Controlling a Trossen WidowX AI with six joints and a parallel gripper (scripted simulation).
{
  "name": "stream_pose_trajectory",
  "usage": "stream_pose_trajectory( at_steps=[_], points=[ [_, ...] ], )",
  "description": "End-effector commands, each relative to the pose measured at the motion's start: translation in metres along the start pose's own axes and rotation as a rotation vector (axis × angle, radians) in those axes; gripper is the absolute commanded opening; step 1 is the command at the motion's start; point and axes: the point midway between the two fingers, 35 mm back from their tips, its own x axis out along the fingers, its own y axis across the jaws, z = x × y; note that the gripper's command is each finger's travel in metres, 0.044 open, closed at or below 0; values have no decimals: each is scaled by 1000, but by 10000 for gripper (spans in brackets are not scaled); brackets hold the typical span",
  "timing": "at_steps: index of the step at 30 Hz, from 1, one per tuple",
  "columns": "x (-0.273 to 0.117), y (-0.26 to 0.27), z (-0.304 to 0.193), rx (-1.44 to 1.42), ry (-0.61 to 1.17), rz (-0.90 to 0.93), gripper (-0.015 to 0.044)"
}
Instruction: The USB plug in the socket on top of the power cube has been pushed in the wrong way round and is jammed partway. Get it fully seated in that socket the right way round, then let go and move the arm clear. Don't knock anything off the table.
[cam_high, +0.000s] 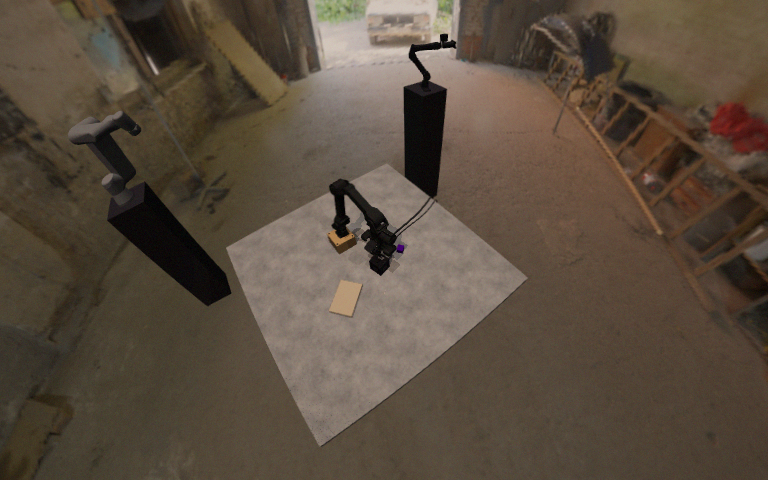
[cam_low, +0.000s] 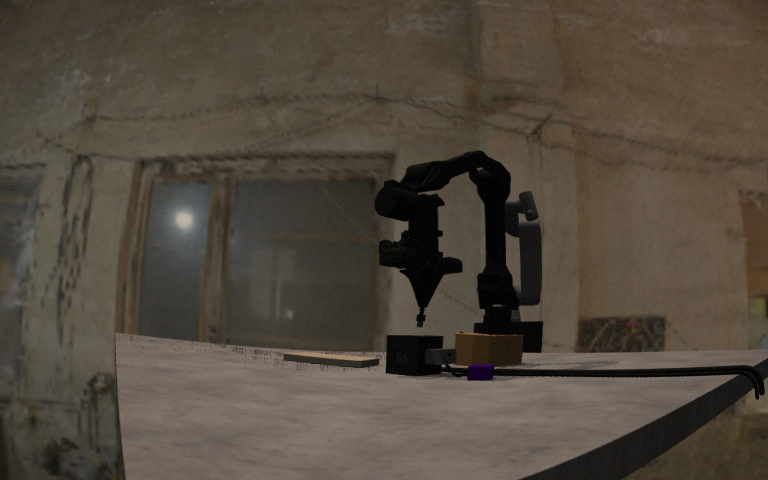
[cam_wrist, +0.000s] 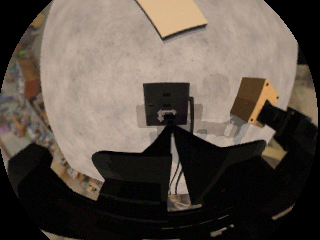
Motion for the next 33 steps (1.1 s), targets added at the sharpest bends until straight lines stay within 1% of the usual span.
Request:
stream_pose_trajectory(
  at_steps=[1,33],
  points=[
    [1,0,-1,-3,7,1,0],
    [5,1,-3,-2,31,1,0]
  ],
)
